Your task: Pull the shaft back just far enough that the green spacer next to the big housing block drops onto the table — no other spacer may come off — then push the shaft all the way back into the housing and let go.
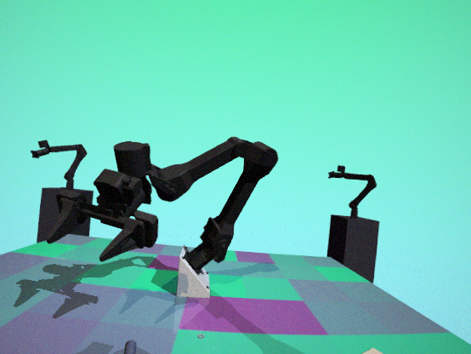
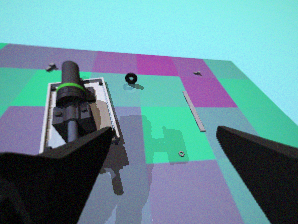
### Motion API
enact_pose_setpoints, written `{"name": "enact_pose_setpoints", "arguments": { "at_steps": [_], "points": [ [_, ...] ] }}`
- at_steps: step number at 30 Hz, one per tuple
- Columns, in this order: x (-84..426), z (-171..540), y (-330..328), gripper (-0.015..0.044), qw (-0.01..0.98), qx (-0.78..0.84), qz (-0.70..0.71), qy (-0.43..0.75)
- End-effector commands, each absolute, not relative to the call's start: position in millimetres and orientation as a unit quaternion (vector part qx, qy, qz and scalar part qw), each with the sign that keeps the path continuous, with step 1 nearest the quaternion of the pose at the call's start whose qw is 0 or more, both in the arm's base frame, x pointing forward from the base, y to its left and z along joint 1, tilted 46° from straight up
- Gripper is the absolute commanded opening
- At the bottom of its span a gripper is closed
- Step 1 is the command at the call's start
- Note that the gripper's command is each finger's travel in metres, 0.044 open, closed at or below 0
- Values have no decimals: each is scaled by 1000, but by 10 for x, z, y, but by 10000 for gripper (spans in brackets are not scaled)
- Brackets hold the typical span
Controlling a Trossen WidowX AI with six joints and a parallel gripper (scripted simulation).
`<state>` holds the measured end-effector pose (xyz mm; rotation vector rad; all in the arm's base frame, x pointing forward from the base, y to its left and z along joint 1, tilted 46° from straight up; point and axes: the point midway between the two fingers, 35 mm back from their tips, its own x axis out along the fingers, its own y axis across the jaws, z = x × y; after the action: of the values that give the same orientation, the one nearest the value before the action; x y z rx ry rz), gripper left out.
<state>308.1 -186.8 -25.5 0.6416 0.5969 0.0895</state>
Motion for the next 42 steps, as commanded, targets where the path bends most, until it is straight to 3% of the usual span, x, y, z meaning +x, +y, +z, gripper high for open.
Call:
{"name": "enact_pose_setpoints", "arguments": {
  "at_steps": [1, 7, 42],
  "points": [
    [3327, -217, -1387, 440, 893, 307, 137, 301],
    [3521, -137, -600, 440, 855, 304, 273, 318],
    [3465, -126, -592, 440, 855, 304, 273, 319]
  ]
}}
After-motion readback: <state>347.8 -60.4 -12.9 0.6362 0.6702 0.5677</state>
